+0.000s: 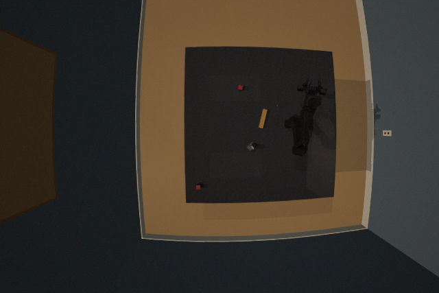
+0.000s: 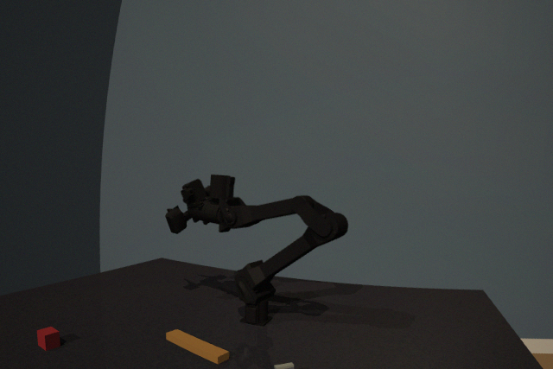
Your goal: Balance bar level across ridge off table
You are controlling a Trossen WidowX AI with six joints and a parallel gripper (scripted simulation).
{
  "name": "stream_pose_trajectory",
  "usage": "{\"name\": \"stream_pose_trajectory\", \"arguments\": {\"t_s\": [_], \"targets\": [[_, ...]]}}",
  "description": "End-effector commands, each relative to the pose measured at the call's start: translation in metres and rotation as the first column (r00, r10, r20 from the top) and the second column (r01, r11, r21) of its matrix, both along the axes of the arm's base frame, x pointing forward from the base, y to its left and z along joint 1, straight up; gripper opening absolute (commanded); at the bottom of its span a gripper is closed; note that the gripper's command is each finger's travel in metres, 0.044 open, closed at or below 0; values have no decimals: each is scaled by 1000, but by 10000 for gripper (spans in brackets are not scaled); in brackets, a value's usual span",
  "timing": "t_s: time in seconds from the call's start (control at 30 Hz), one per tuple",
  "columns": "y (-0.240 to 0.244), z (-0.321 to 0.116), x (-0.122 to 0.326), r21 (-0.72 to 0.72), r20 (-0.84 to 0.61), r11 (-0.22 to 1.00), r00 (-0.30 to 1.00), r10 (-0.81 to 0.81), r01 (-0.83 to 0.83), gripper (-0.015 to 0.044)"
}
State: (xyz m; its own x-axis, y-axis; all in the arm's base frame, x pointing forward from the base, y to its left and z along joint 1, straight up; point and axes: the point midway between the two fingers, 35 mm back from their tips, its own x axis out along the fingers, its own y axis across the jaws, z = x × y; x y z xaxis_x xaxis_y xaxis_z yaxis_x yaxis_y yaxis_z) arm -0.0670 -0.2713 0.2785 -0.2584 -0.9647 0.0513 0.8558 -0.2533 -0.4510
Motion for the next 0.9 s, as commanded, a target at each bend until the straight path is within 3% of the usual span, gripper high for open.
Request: {"name": "stream_pose_trajectory", "arguments": {"t_s": [0.0, 0.87], "targets": [[-9, -9, 19, 74, -25, 995, 997, 73, -71, 315], [-22, -61, 133, 457, -125, 790, 850, 511, -408, 315]]}}
